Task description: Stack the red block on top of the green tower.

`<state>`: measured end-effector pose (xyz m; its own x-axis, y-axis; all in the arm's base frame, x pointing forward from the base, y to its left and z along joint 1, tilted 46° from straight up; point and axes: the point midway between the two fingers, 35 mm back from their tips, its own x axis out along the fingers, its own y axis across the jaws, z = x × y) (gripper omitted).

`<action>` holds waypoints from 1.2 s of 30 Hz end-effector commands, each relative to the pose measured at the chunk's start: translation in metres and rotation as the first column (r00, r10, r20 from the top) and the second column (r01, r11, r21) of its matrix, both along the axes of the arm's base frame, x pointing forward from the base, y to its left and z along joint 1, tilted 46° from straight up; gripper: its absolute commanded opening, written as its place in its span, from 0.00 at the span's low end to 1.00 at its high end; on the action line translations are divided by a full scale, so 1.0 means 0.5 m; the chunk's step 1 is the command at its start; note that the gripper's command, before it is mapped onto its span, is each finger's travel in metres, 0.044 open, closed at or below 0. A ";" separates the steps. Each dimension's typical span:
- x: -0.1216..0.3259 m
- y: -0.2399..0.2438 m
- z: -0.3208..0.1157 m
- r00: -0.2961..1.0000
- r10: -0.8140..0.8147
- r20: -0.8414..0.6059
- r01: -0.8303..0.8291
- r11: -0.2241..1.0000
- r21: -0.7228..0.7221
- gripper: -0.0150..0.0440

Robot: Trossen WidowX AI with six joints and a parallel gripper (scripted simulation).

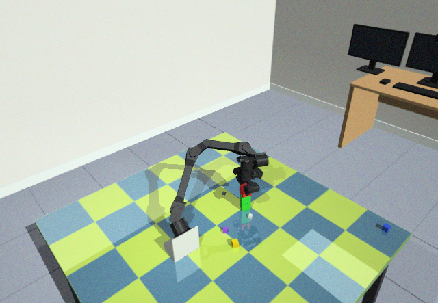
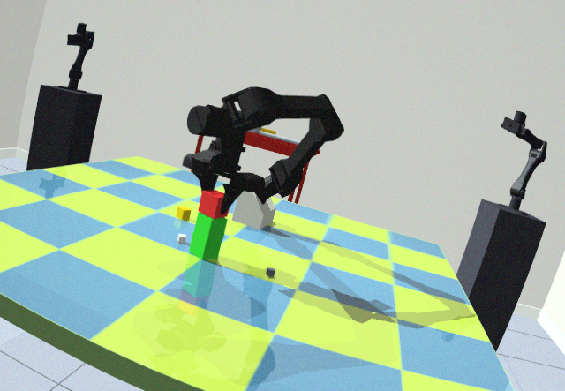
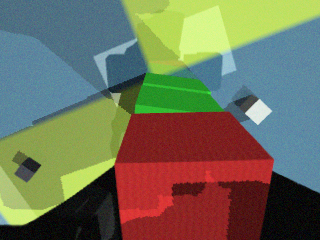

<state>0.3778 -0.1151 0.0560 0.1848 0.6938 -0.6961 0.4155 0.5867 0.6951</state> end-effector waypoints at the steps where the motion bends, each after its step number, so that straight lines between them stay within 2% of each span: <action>1: 0.002 0.004 -0.003 1.000 -0.006 0.005 0.006 1.000 0.001 0.25; 19: 0.002 0.004 -0.003 1.000 -0.006 0.005 0.006 1.000 0.001 0.25; 36: 0.001 0.004 -0.005 1.000 -0.003 0.003 0.003 1.000 -0.001 1.00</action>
